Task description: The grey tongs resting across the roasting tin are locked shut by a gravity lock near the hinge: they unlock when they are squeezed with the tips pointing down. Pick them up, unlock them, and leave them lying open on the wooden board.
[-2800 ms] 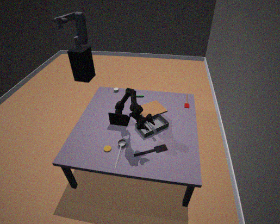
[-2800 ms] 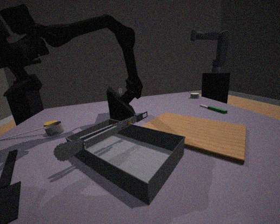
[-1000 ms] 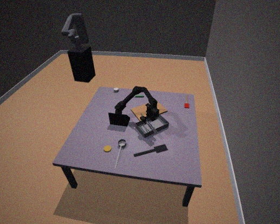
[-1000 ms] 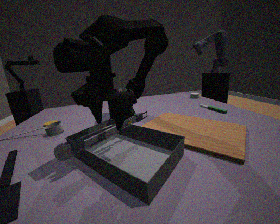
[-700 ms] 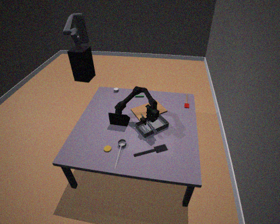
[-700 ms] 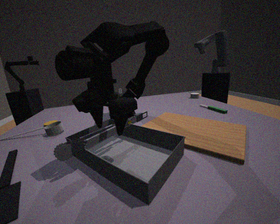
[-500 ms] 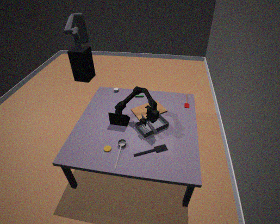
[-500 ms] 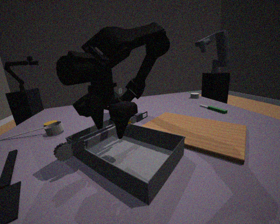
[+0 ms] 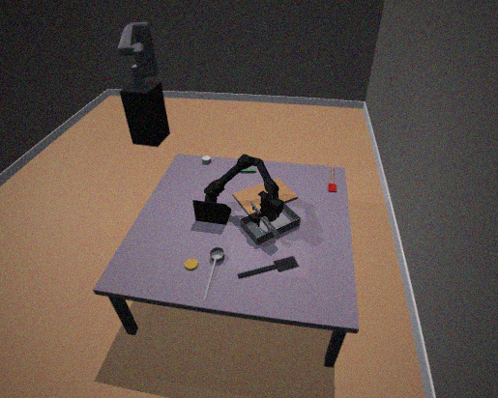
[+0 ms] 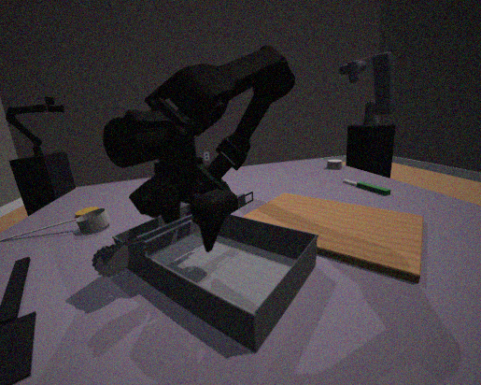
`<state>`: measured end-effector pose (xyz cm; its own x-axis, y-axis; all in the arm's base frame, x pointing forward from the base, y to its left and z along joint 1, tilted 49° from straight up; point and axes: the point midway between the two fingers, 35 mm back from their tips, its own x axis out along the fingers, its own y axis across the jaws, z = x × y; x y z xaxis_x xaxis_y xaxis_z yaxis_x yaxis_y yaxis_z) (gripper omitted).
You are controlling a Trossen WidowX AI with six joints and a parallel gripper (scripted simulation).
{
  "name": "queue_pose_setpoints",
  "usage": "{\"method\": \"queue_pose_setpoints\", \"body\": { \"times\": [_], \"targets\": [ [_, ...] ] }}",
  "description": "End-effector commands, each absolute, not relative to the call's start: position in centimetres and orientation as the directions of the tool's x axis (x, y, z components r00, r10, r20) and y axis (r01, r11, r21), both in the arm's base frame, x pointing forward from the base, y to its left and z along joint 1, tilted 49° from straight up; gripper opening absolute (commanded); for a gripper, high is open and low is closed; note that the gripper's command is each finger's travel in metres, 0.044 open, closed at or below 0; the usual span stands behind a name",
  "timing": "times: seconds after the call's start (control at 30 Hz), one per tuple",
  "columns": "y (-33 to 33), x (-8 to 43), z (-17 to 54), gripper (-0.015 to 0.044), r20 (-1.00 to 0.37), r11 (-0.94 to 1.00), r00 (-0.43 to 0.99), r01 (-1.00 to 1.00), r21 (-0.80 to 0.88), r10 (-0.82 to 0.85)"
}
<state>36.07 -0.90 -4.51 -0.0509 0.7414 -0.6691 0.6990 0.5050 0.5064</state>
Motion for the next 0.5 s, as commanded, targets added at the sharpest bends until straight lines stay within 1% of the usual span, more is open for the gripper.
{"method": "queue_pose_setpoints", "body": {
  "times": [0.0,0.1,0.47],
  "targets": [
    [-0.3,35.95,-4.95,0.044,-0.665,0.5,-0.05,0.702,0.507,0.745],
    [-0.12,35.91,-5.09,0.044,-0.665,0.5,-0.05,0.702,0.507,0.745],
    [-0.43,35.97,-4.87,0.0151,-0.668,0.505,-0.052,0.699,0.506,0.742]
  ]
}}
